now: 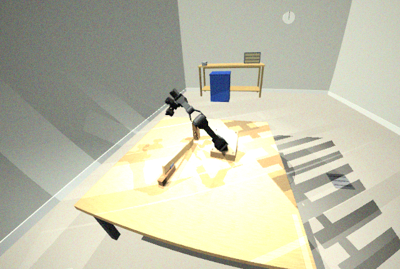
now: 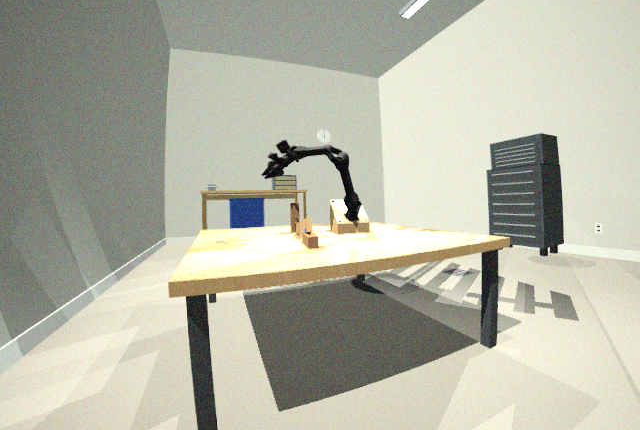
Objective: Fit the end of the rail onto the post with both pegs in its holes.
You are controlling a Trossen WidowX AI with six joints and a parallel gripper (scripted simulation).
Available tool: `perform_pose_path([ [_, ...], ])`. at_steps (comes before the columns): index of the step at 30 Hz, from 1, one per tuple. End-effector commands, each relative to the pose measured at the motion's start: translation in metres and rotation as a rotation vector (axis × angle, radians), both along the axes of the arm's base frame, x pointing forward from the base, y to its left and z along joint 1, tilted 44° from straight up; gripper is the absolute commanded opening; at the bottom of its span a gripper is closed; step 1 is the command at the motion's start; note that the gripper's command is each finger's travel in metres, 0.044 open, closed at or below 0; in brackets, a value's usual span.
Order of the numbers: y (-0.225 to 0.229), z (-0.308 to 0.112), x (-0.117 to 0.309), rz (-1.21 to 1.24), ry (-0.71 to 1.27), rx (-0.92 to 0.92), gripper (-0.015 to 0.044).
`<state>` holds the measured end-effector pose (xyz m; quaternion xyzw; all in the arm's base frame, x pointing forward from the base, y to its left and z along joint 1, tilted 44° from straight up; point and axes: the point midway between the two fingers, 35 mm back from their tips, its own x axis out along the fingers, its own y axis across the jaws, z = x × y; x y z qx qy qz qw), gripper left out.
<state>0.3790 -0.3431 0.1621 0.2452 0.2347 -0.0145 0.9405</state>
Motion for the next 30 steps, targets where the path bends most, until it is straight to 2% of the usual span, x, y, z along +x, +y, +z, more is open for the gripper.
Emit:
perform_pose_path([
  [1,0.045,-0.062,-0.009,0.251,0.135,-0.176,0.044],
  [13,0.123,-0.126,-0.044,0.794,0.199,-0.433,0.044],
  [24,0.202,-0.154,-0.09,1.379,0.028,-0.575,0.044],
  [30,0.208,-0.155,-0.095,1.424,0.003,-0.581,0.044],
])
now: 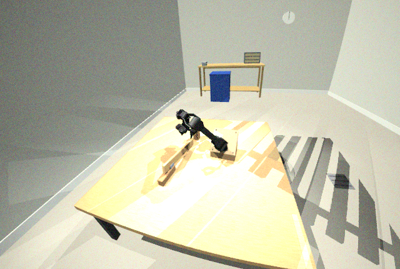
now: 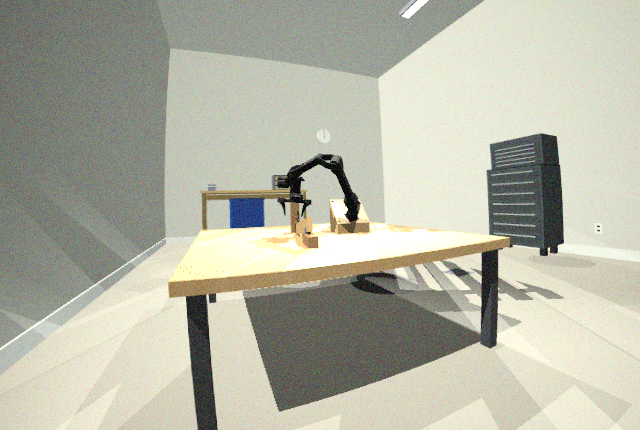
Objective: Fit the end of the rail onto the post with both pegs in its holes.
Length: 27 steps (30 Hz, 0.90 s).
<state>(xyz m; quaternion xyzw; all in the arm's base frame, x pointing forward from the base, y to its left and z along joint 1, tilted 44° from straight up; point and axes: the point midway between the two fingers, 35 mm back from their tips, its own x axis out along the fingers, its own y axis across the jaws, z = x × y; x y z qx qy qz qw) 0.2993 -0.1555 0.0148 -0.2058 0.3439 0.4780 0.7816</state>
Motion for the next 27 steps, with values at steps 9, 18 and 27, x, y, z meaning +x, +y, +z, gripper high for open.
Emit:
perform_pose_path([
  [9,0.023,-0.008,-0.015,0.136,-0.002,0.018,0.044],
  [18,0.032,-0.019,-0.011,0.136,-0.002,0.017,0.044],
  [27,0.042,-0.03,-0.008,0.136,-0.002,0.017,0.044],
])
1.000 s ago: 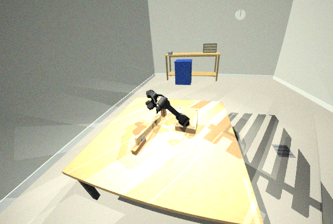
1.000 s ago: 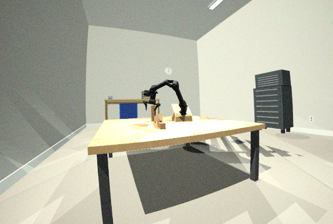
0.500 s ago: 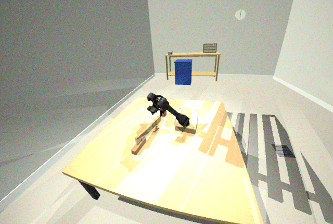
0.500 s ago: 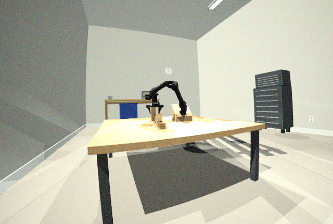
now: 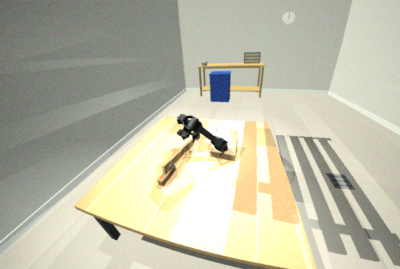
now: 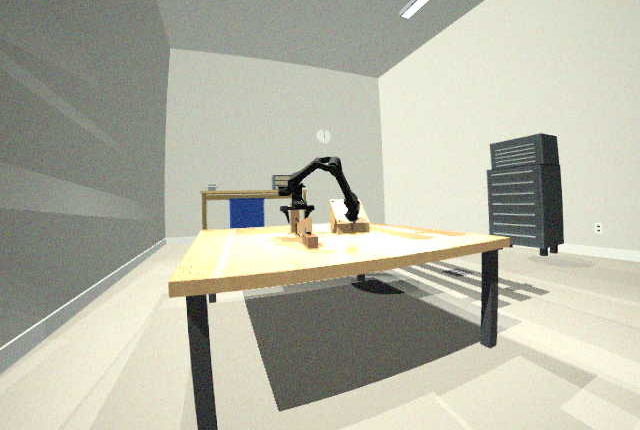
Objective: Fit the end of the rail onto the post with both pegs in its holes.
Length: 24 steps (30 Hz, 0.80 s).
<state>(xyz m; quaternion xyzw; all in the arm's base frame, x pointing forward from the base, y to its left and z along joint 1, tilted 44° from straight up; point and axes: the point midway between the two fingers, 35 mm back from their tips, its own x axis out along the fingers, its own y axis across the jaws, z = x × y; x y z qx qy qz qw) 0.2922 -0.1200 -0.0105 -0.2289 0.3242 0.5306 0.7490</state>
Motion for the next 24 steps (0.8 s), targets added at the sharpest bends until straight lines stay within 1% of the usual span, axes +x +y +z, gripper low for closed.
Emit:
perform_pose_path([
  [1,0.007,-0.006,0.0,-0.001,0.008,0.011,0.044],
  [24,0.033,-0.031,0.006,-0.001,0.006,0.014,0.044],
])
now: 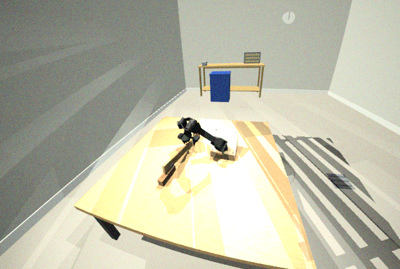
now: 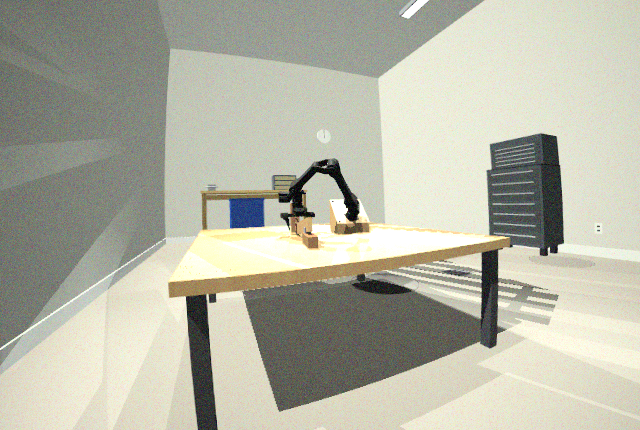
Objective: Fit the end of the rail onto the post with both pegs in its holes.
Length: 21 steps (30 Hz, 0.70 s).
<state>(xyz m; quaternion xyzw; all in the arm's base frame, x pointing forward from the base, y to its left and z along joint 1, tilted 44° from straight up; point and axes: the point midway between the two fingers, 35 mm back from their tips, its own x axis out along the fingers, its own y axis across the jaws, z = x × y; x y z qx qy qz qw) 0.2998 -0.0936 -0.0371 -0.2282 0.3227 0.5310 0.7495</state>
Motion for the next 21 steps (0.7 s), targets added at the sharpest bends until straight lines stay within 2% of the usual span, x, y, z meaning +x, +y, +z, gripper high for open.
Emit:
perform_pose_path([
  [1,0.0068,-0.0044,-0.0013,-0.001,0.008,0.011,0.044],
  [2,0.007,-0.0046,-0.0013,-0.001,0.008,0.011,0.044],
  [16,0.007,-0.0046,-0.0013,-0.001,0.008,0.011,0.0073],
  [21,0.007,-0.0046,-0.0013,-0.001,0.008,0.011,0.0039],
])
